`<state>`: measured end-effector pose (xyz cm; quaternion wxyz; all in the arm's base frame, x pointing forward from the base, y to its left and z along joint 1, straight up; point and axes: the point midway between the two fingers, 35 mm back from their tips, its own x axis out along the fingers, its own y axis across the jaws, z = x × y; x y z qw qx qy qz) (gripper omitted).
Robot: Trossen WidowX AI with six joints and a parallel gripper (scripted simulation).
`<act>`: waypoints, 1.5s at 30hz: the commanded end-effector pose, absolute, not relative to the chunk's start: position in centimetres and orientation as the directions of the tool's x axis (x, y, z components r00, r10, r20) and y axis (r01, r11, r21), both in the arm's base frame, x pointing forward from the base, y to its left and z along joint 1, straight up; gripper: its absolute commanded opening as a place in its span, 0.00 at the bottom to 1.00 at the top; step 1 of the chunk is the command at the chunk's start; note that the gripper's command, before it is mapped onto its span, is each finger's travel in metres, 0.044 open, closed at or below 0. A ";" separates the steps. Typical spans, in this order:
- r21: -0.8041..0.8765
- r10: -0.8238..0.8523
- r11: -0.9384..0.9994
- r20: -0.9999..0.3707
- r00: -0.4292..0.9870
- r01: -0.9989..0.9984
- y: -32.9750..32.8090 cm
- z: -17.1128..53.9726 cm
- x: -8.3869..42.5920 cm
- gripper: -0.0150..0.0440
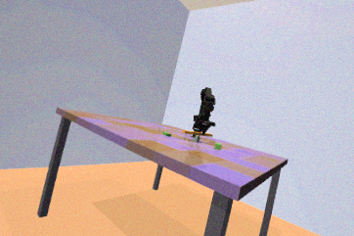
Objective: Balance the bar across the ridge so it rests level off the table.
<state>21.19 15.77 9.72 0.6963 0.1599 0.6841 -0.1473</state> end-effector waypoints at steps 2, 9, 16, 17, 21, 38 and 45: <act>0.024 0.016 0.904 -1.000 0.022 0.427 15.8 9.7 21.2 0.25; 0.024 0.016 0.904 -1.000 0.022 0.427 15.8 9.6 21.2 0.25; 0.024 0.016 0.904 -1.000 0.022 0.427 15.8 9.5 21.2 0.25; 0.024 0.016 0.904 -1.000 0.022 0.427 15.8 9.5 21.2 0.25; 0.024 0.016 0.904 -1.000 0.022 0.427 15.8 9.5 21.2 0.25; 0.024 0.016 0.904 -1.000 0.022 0.427 15.8 9.4 21.2 0.25; 0.024 0.016 0.904 -1.000 0.021 0.427 15.8 9.3 21.2 0.25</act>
